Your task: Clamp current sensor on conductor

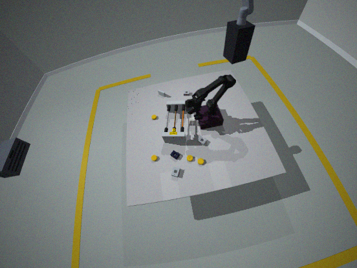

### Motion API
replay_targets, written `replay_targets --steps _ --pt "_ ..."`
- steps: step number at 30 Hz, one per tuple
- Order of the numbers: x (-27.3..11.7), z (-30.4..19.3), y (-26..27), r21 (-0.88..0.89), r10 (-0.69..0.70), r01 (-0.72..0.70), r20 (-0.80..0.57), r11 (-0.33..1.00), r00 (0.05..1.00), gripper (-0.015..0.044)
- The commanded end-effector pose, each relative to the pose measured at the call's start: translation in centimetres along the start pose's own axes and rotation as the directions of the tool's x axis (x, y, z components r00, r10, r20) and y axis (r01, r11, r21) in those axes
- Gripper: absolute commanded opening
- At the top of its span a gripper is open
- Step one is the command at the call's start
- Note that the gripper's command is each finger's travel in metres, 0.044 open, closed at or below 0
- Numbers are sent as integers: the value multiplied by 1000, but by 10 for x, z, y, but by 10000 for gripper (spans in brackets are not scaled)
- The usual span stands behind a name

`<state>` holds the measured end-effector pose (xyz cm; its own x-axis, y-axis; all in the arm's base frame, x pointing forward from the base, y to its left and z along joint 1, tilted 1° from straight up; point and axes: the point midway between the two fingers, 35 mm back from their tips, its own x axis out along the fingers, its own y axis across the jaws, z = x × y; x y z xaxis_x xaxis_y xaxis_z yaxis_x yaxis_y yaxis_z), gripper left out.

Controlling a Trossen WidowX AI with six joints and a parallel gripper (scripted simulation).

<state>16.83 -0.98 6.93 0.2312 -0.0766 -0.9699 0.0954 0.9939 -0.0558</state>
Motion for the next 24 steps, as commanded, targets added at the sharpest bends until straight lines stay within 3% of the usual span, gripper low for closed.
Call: replay_targets --steps 1,7,12,24 --pt "-3 7 -1 -363 16 -36 -58 931 998 320" --pt "-2 17 -3 -790 37 -139 -146 597 989 320" --pt "1 24 -5 -948 57 -215 -207 237 977 320" --pt "4 24 -5 -951 58 -217 -209 222 976 320"
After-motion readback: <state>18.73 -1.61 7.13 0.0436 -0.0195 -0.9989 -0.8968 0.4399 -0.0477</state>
